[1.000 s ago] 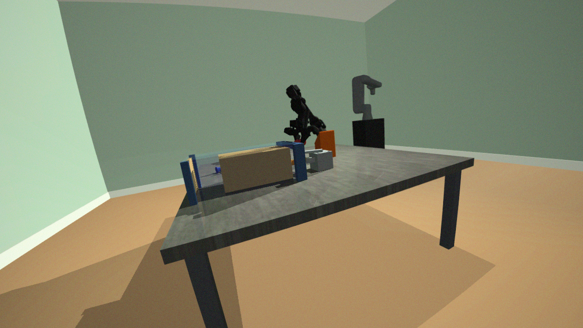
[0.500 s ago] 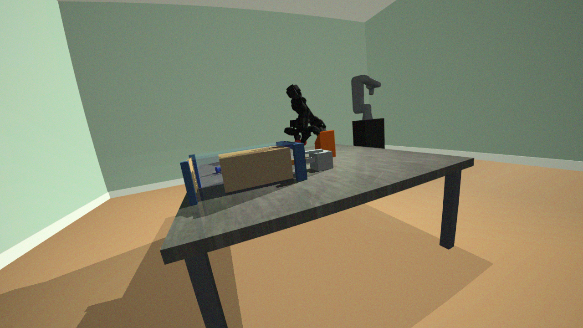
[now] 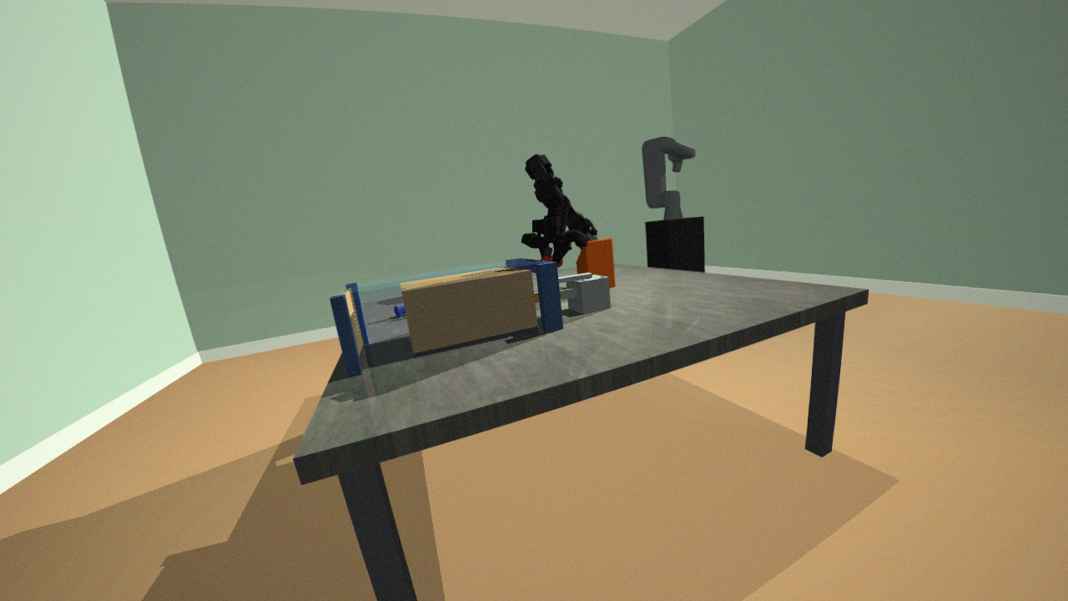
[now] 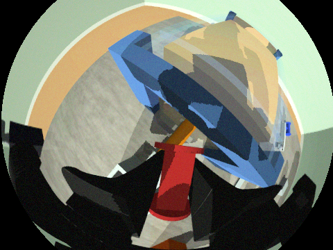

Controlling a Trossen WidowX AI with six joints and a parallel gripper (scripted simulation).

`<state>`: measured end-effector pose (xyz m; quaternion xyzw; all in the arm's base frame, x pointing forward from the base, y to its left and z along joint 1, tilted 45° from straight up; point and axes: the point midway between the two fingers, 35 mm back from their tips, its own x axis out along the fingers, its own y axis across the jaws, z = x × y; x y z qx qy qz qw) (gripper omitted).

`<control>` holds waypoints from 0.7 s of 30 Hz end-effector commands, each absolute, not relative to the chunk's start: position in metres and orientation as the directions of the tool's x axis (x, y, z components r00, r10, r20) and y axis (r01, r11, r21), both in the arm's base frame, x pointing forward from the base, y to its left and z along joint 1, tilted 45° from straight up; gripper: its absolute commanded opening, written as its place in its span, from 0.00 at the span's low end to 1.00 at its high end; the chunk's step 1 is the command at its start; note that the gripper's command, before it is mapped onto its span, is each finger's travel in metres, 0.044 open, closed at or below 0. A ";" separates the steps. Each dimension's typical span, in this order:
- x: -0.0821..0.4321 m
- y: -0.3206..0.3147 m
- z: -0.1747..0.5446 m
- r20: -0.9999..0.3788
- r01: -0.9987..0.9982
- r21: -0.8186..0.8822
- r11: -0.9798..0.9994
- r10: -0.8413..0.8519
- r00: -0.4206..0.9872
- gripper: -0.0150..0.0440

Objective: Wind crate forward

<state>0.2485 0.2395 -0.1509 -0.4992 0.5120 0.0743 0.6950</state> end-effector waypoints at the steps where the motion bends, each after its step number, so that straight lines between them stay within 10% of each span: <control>1: 0.244 0.252 -0.163 -0.803 -0.625 -0.595 0.506 -0.386 0.454 0.25; 21: 0.237 0.267 -0.178 -0.804 -0.625 -0.594 0.507 -0.384 0.453 0.25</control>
